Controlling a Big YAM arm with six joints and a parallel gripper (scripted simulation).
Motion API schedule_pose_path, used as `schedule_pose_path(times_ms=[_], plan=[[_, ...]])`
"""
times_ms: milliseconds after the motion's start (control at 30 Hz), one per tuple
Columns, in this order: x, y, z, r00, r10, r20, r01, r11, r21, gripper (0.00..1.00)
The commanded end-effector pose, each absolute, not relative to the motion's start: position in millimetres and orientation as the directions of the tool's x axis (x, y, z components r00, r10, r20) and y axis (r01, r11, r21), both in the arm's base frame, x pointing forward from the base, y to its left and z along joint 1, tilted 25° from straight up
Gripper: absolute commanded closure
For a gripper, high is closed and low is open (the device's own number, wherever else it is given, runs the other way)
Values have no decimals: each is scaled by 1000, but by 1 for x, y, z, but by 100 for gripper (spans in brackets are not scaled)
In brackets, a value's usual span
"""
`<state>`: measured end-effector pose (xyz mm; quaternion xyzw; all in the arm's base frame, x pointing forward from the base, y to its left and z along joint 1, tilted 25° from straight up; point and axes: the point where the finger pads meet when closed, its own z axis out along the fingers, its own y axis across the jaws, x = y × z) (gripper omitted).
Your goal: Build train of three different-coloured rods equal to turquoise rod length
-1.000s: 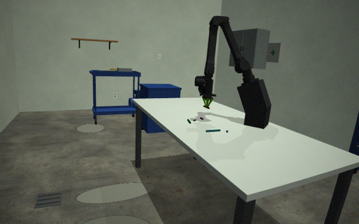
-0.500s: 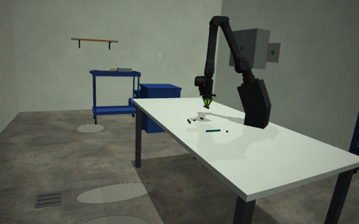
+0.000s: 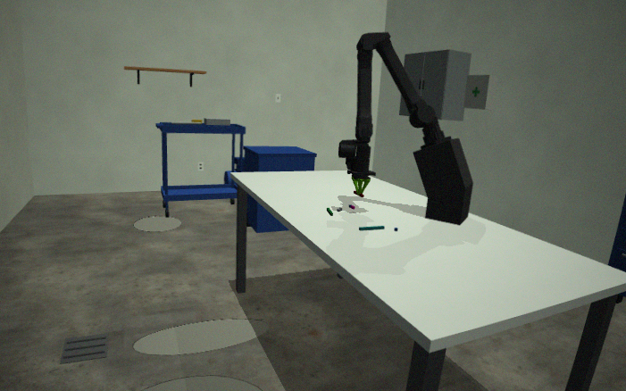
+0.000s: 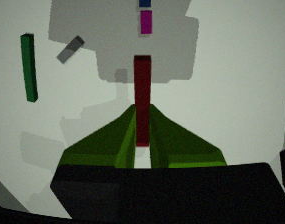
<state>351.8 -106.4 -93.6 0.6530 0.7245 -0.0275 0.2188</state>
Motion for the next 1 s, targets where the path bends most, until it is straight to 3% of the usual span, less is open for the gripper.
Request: schedule_pose_path(times_ms=[0, 967], plan=[[357, -115, -107, -50, 933, -357, 957, 147, 249, 96], [367, -127, -145, -49, 932, -358, 956, 148, 253, 96]])
